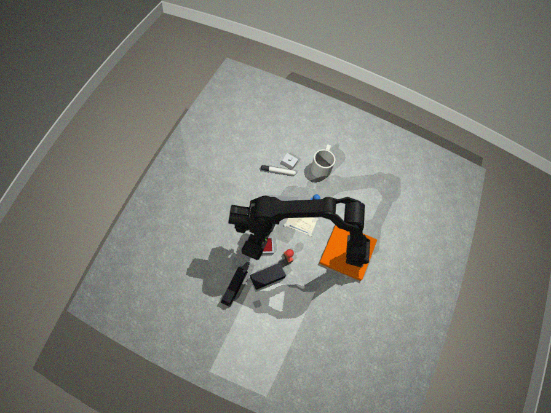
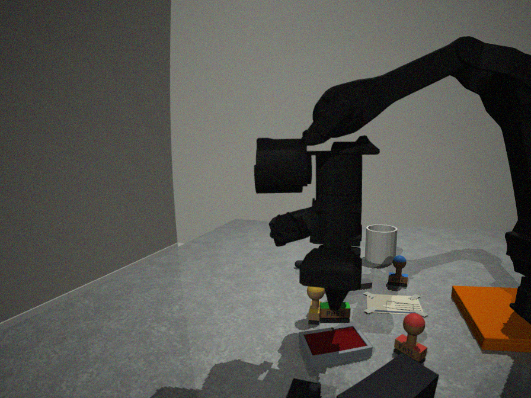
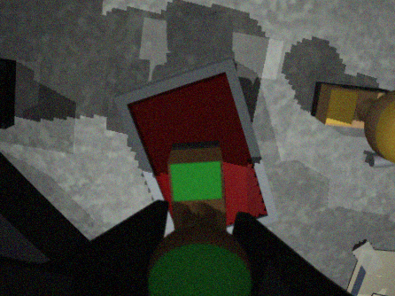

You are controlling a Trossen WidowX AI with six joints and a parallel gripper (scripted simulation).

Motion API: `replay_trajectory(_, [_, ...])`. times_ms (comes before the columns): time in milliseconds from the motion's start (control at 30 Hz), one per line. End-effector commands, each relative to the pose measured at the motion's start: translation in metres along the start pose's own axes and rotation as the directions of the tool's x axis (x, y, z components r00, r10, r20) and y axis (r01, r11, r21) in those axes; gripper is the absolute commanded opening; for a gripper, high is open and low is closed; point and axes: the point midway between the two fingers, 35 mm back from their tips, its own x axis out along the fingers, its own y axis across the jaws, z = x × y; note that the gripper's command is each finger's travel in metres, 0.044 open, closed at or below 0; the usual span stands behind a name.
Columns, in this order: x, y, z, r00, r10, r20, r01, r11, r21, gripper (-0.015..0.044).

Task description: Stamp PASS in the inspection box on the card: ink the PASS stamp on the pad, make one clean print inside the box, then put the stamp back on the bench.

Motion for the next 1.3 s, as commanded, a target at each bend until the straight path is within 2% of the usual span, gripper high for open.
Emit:
replay_trajectory(0, [0.004, -0.001, -0.001, 1.000, -0.004, -0.003, 0.004, 1.000, 0.005, 0.0000])
replay_trajectory(1267, [0.029, 0.000, -0.002, 1.000, -0.005, -0.002, 0.005, 1.000, 0.002, 0.0000])
